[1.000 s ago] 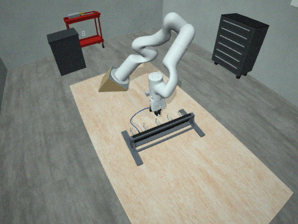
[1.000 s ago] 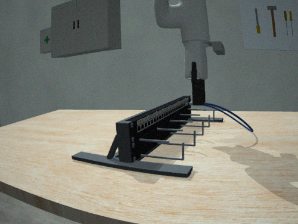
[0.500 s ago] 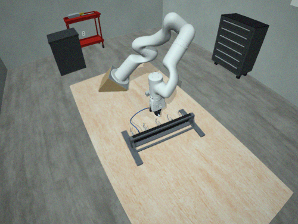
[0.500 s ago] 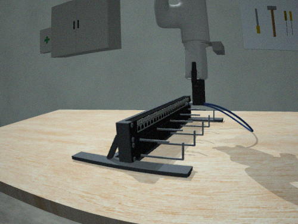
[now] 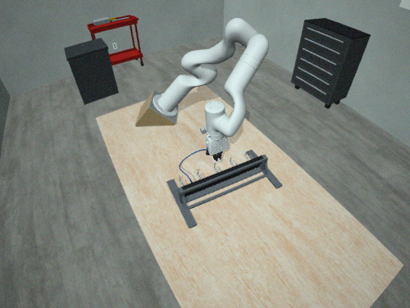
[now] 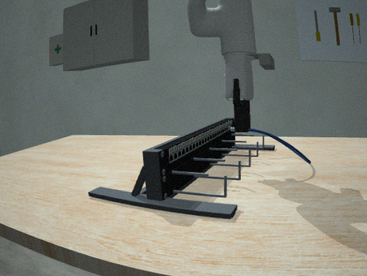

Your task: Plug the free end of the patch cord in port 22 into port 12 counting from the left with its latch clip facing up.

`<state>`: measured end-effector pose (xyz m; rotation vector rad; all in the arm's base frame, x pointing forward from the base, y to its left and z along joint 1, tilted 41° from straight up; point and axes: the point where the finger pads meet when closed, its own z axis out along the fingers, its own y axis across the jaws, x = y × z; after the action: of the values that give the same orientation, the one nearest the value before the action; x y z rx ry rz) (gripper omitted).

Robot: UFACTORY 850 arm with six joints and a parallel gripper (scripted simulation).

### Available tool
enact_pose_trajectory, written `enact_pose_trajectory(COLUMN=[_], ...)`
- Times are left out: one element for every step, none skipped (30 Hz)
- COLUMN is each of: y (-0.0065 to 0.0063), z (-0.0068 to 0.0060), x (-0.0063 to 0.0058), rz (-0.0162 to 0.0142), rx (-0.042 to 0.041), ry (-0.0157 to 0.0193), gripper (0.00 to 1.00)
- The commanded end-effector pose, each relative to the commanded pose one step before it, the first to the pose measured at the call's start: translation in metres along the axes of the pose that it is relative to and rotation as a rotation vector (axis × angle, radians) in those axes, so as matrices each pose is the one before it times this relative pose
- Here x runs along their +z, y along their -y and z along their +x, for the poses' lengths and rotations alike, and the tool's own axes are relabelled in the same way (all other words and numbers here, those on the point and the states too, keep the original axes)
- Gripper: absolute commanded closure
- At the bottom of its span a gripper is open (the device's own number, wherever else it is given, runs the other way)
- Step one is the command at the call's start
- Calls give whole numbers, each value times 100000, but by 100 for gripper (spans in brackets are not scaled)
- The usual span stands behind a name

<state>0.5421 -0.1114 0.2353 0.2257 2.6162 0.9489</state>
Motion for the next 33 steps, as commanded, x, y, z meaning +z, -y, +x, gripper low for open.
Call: enact_pose_trajectory(y=[21, 5, 4, 0, 0, 5, 5, 4, 5, 4, 4, 4, 4, 4, 4, 3, 3, 3, 2, 2, 0, 0, 2, 1, 1, 1, 1, 0, 0, 0, 0, 0, 0], z=[-652, -134, -136, 0, 0, -137, -137, -136, -134, -131, -127, -122, -116, -109, -102, -94, -85, -77, -68, -58, 0, 0, -49, -41, -32, -24, -17, -11, -6, -2, 0, 0, 0], x=[443, 118, 121, 0, 0, 120, 121, 120, 117, 116, 111, 107, 102, 96, 89, 83, 76, 67, 59, 51, 0, 0, 44, 36, 28, 21, 15, 10, 5, 2, 0, 0, 0], rz=[41, 0, 0, 0, 0, 0, 0, 0, 0, 0, 0, 0, 0, 0, 0, 0, 0, 0, 0, 0, 0, 0, 0, 0, 0, 0, 0, 0, 0, 0, 0, 0, 0], rx=[-64, 0, 0, 0, 0, 0, 0, 0, 0, 0, 0, 0, 0, 0, 0, 0, 0, 0, 0, 0, 0, 0, 0, 0, 0, 0, 0, 0, 0, 0, 0, 0, 0], ry=[136, 0, 0, 0, 0, 0, 0, 0, 0, 0, 0, 0, 0, 0, 0, 0, 0, 0, 0, 0, 0, 0, 0, 0, 0, 0, 0, 0, 0, 0, 0, 0, 0], gripper=[100, 100, 100, 100, 100, 100, 100, 100, 100, 100, 100, 100, 100, 100, 100, 100, 100, 100, 100, 100, 100, 100, 100, 100, 100, 100, 100, 100, 100, 100, 100, 100, 100])
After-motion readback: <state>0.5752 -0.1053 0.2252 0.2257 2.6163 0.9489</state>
